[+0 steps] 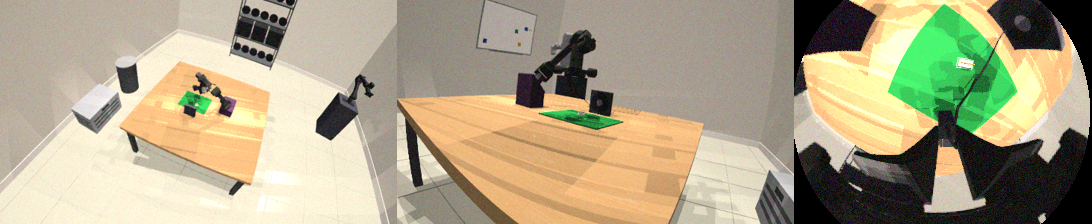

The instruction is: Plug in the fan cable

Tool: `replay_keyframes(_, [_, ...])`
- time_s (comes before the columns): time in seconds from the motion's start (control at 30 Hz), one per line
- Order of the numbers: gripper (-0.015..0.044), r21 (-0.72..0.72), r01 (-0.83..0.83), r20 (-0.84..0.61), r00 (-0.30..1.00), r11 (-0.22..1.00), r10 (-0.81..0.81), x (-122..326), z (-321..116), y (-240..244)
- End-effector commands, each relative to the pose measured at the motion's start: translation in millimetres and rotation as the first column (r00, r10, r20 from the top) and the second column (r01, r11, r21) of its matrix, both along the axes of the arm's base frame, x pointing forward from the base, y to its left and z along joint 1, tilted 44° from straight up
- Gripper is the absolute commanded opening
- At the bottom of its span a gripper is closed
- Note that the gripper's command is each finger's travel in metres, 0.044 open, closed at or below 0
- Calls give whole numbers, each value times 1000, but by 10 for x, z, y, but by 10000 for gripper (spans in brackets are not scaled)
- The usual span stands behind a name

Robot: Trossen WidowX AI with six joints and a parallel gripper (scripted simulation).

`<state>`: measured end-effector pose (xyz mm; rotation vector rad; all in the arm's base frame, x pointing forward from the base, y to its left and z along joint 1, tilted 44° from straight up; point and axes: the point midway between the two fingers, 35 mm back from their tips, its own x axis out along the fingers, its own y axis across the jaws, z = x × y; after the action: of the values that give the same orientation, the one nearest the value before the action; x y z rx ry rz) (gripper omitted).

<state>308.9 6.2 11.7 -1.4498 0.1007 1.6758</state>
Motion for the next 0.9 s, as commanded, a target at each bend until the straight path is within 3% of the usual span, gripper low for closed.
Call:
replay_keyframes(0.0, [0,2,14,-4,1000,1000,-14,9,50,-24])
replay_keyframes(0.43, [0,-1,354,-276,899,935,-341,-37,44,-29])
replay_keyframes(0.87, [0,-111,638,-512,620,762,-594,-83,41,-34])
